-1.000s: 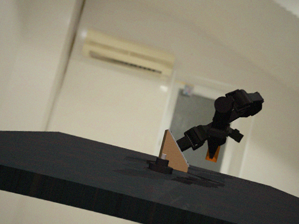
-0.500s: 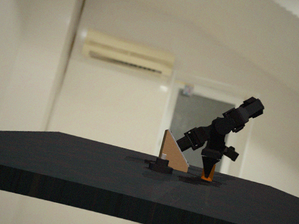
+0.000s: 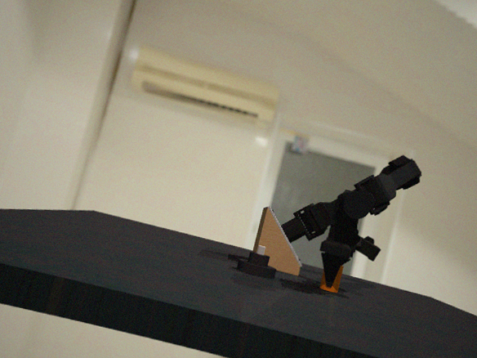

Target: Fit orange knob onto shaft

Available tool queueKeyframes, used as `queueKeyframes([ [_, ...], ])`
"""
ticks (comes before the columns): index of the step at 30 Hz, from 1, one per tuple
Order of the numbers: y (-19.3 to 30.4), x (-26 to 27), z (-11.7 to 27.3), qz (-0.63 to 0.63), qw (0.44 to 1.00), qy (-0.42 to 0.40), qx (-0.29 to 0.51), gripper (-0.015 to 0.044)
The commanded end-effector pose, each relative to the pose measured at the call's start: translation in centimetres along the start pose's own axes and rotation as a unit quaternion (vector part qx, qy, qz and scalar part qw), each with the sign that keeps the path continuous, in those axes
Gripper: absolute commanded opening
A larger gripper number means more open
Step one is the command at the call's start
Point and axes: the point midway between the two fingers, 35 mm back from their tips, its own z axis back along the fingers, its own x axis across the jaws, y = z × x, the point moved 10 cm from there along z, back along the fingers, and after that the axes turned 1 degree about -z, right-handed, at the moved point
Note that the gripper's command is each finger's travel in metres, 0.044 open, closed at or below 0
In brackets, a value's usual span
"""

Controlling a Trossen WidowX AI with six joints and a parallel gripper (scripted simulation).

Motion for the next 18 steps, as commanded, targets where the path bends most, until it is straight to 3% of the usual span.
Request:
queueKeyframes([
  [1,0.0,0.0,0.0,0.000,1.000,0.000,0.000,0.0240],
  [16,0.0,0.0,0.0,0.000,1.000,0.000,0.000,0.0240],
  [18,0.0,-0.1,1.0,0.000,1.000,0.000,0.001,0.0292],
])
